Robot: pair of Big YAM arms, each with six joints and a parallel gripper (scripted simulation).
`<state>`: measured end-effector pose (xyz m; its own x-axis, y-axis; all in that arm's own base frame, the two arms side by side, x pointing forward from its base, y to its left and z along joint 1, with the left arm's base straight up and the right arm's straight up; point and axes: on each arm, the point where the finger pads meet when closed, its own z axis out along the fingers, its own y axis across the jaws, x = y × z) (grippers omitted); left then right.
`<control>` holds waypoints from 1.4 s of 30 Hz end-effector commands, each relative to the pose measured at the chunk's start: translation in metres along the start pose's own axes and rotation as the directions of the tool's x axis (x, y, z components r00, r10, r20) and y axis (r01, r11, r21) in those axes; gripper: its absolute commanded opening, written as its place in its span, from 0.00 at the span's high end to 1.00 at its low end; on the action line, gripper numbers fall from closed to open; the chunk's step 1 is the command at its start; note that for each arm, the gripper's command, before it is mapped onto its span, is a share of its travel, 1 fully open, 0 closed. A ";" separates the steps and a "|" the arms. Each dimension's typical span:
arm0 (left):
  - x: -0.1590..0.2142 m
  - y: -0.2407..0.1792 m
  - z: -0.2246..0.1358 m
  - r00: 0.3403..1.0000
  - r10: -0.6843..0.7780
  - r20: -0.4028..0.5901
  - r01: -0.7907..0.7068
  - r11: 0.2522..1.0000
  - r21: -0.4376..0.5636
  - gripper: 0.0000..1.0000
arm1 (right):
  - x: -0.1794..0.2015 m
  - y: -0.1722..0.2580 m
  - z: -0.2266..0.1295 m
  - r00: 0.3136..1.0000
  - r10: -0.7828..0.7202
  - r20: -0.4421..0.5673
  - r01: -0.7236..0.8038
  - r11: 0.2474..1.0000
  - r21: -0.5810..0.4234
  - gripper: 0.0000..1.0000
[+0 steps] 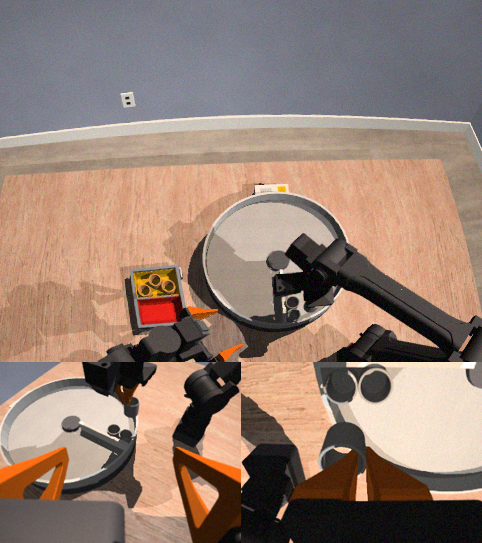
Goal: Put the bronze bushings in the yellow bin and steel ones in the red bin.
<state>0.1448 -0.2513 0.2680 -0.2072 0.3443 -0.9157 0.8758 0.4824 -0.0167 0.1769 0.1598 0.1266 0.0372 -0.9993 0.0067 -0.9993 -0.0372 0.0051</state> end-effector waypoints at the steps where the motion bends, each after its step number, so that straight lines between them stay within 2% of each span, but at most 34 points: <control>1: -0.047 0.022 -0.032 0.998 -0.041 0.052 0.045 0.996 -0.075 0.00 | -0.013 -0.015 -0.024 0.999 -0.001 0.033 -0.001 0.999 0.037 1.00; 4: -0.053 0.054 -0.062 0.994 -0.106 0.011 0.106 0.974 -0.202 0.00 | -0.014 -0.015 -0.021 1.000 0.011 0.026 -0.011 1.000 0.027 1.00; 8: -0.049 0.084 -0.102 0.982 -0.184 -0.040 0.158 0.919 -0.362 0.00 | -0.034 -0.017 -0.020 0.998 0.049 0.042 -0.051 0.998 0.039 1.00; 10: -0.050 0.092 -0.123 0.973 -0.224 -0.048 0.184 0.888 -0.421 0.00 | -0.050 -0.017 -0.019 0.996 0.071 0.046 -0.073 0.997 0.037 1.00; 12: -0.050 0.092 -0.123 0.973 -0.224 -0.048 0.184 0.888 -0.421 0.00 | -0.050 -0.017 -0.019 0.996 0.071 0.046 -0.073 0.997 0.037 1.00; 16: -0.051 0.102 -0.172 0.950 -0.310 -0.048 0.236 0.806 -0.544 0.00 | -0.109 -0.018 -0.016 0.995 0.088 0.049 -0.090 0.995 0.035 1.00; 21: -0.045 0.101 -0.210 0.924 -0.379 -0.058 0.257 0.724 -0.640 0.00 | -0.206 -0.017 -0.010 0.997 0.064 0.051 -0.065 0.997 0.029 1.00; 27: -0.040 0.095 -0.240 0.899 -0.435 -0.057 0.272 0.654 -0.705 0.00 | -0.309 -0.011 -0.002 0.999 0.033 0.036 -0.033 0.999 0.019 1.00; 29: -0.040 0.095 -0.240 0.899 -0.435 -0.057 0.272 0.654 -0.705 0.00 | -0.309 -0.011 -0.002 0.999 0.033 0.036 -0.033 0.999 0.019 1.00; 35: -0.034 0.089 -0.252 0.882 -0.469 -0.057 0.284 0.624 -0.728 0.00 | -0.392 -0.008 0.011 0.999 0.014 0.029 -0.014 1.000 0.016 1.00; 42: -0.034 0.088 -0.254 0.877 -0.478 -0.051 0.293 0.616 -0.732 0.00 | -0.436 -0.007 0.014 0.999 0.005 0.032 -0.006 1.000 0.016 1.00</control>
<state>0.1269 -0.0231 0.3697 -0.6599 0.1700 -0.7319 0.2055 0.9778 0.0419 0.1639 0.5661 0.0779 0.0490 -0.9985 0.0259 -0.9988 -0.0487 0.0104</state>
